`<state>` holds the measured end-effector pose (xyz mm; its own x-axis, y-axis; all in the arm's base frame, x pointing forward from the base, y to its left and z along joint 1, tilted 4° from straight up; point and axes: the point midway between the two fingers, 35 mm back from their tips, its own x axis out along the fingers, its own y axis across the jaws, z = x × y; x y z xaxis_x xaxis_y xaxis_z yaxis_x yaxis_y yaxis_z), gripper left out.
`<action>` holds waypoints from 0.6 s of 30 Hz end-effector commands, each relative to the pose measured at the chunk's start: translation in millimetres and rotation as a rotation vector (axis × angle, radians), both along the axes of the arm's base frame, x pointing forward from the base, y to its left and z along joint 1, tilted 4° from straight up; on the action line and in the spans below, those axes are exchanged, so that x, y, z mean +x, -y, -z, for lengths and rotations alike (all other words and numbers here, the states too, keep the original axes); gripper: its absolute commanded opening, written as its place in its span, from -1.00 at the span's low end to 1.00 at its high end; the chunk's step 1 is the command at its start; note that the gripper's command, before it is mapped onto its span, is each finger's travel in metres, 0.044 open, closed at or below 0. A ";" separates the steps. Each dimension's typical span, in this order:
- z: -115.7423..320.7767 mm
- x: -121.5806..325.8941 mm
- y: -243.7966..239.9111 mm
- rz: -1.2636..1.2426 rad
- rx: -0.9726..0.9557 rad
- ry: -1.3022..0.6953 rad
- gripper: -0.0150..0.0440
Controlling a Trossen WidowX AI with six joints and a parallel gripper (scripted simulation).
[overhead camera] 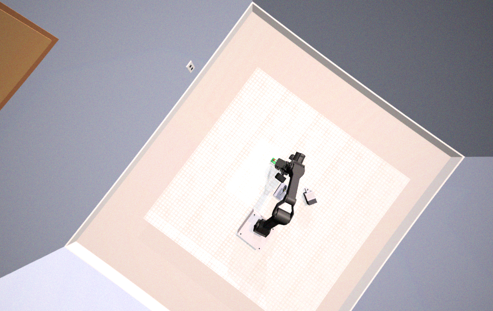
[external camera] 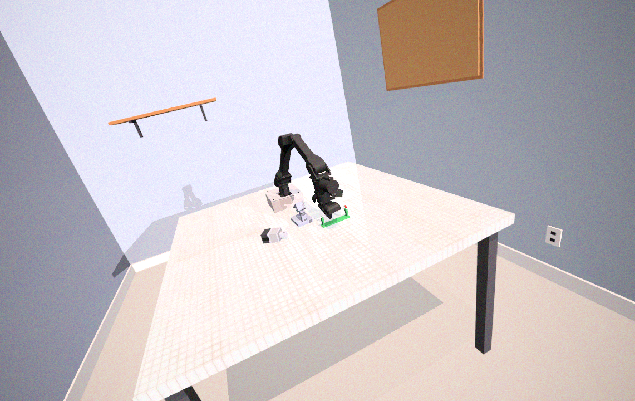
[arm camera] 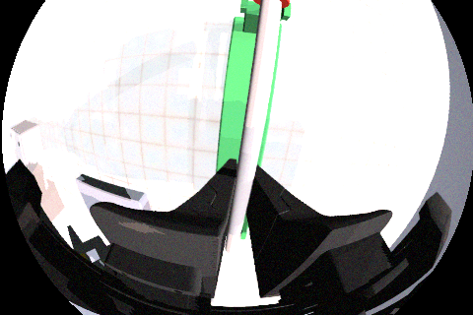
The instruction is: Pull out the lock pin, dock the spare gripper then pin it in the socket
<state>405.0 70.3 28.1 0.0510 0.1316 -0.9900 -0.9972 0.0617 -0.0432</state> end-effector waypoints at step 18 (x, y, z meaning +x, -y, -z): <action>9.4 -0.4 -0.4 -0.002 -0.001 0.003 -0.49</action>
